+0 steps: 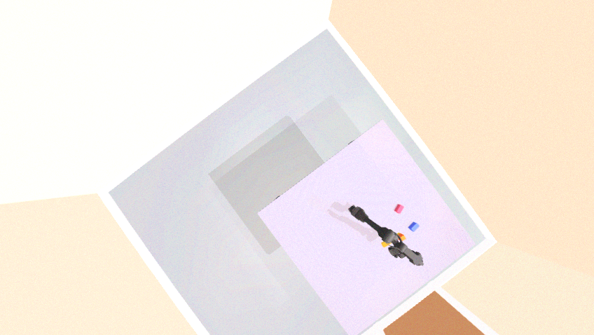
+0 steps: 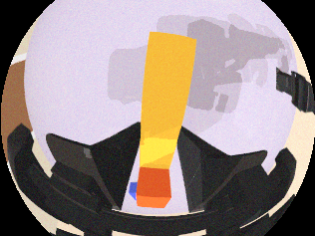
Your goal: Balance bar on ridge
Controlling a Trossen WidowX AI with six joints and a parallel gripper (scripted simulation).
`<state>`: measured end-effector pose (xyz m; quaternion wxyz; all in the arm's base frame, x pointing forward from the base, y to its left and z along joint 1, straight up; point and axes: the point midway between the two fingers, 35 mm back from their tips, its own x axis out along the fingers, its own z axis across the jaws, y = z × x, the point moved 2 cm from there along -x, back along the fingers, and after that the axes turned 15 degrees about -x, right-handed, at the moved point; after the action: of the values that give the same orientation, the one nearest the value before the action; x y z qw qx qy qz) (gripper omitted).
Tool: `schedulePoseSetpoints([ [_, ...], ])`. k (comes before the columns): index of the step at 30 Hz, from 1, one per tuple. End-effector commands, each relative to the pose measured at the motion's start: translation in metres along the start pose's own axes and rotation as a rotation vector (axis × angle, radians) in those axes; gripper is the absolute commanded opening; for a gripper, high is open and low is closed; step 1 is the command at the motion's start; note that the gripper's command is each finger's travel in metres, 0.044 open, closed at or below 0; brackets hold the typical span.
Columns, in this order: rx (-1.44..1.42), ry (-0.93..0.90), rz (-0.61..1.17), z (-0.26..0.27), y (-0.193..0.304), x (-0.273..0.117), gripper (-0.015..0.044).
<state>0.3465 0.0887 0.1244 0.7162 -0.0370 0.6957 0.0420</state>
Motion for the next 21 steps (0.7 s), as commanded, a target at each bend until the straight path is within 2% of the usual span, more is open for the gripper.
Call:
schedulePoseSetpoints([
  [1,0.003,-0.002,-0.001,0.0004,-0.0002,0.0002,0.0000],
  [21,0.003,-0.002,-0.001,0.0004,-0.0001,0.0019,0.0000],
])
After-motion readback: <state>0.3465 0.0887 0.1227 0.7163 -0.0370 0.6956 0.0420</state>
